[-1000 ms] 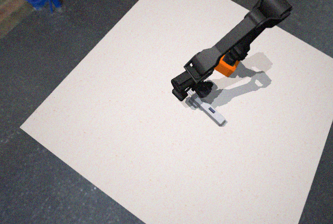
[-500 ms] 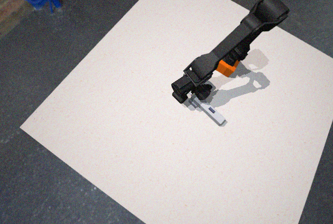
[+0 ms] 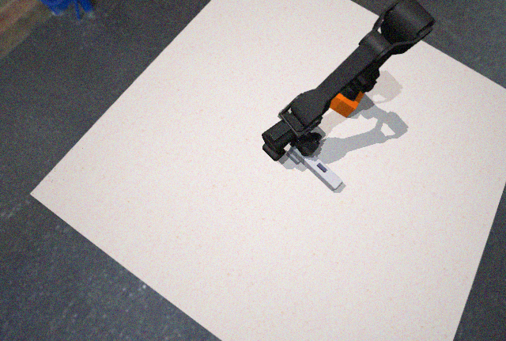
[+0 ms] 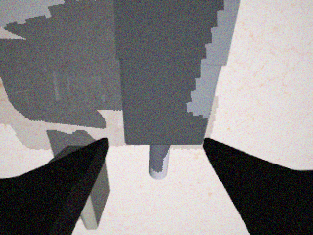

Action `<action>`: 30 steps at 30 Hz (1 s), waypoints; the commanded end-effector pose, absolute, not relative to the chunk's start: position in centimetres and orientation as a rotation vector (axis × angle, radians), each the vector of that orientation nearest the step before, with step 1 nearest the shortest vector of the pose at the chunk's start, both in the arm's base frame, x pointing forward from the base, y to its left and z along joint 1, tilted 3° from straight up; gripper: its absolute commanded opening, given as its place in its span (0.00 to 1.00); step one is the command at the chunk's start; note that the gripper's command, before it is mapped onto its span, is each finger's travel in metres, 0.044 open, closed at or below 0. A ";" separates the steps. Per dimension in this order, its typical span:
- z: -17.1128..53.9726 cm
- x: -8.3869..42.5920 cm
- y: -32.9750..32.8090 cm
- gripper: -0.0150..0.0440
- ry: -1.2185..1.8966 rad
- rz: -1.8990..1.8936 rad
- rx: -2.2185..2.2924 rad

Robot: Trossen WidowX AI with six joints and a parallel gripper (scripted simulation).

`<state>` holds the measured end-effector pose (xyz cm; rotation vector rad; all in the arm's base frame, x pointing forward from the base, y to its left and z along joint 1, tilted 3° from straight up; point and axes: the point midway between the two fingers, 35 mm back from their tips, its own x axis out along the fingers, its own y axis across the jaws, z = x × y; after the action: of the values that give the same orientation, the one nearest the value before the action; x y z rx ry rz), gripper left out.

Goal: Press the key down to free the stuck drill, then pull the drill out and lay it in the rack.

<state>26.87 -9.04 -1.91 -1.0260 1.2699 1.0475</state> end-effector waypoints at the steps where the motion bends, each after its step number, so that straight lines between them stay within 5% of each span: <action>1: -2.5 26.8 -8.8 1.00 1.270 1.046 -1.018; 3: -2.5 26.8 -8.7 1.00 1.270 1.046 -1.018; 19: -2.3 26.8 -8.9 0.29 1.271 1.050 -1.025; 30: -2.3 26.7 -9.3 0.25 1.271 1.046 -1.019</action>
<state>26.75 -8.97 -2.33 -1.0195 1.2723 1.0480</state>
